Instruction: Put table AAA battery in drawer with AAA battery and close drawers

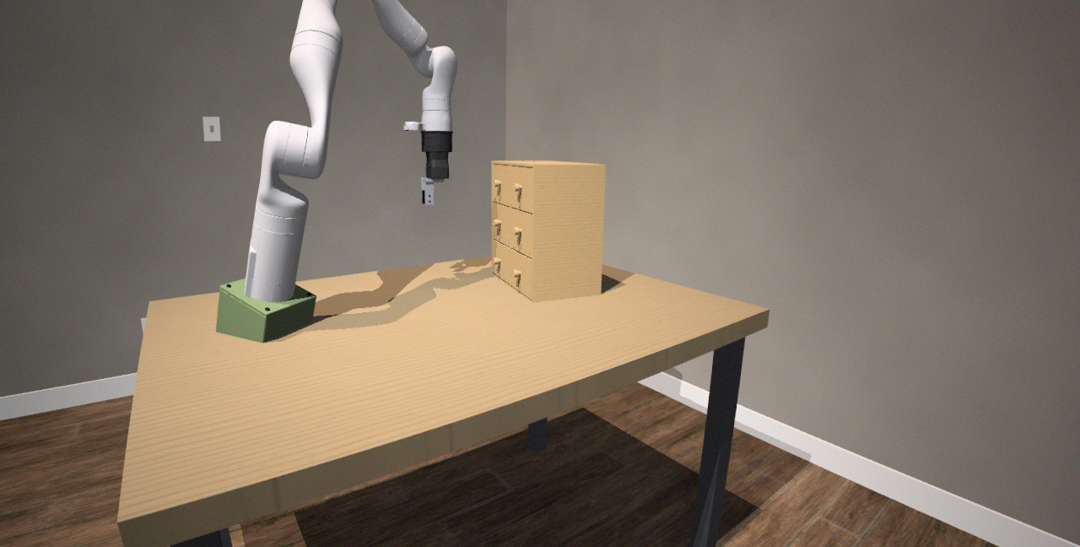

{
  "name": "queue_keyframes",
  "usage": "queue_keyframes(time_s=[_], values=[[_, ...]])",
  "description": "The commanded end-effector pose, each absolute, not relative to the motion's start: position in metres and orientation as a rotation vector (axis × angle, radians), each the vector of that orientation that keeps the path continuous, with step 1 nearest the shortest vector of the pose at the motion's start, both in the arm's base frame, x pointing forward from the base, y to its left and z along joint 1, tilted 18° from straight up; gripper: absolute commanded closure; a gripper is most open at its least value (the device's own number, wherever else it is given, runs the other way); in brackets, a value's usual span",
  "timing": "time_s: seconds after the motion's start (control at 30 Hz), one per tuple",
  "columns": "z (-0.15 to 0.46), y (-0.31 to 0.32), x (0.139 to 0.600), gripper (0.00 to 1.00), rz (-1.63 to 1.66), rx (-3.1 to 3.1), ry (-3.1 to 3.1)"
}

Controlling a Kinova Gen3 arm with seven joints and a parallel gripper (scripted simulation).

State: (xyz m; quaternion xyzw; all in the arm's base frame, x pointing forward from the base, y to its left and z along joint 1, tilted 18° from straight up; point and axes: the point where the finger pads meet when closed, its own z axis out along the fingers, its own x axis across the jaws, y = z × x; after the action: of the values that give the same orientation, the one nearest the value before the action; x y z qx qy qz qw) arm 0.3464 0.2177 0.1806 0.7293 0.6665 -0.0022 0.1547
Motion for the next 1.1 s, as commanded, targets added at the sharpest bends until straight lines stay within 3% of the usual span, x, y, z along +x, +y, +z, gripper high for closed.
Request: queue_keyframes(time_s=[0.0,0.6,0.63,1.07], values=[[0.181,0.218,0.3466,0.33,-0.004,2.09,1.91],[0.181,0.218,0.3466,0.33,-0.004,2.09,1.91],[0.181,0.218,0.3466,0.0,-0.004,2.09,1.91],[0.181,0.218,0.3466,0.0,-0.004,2.09,1.91]])
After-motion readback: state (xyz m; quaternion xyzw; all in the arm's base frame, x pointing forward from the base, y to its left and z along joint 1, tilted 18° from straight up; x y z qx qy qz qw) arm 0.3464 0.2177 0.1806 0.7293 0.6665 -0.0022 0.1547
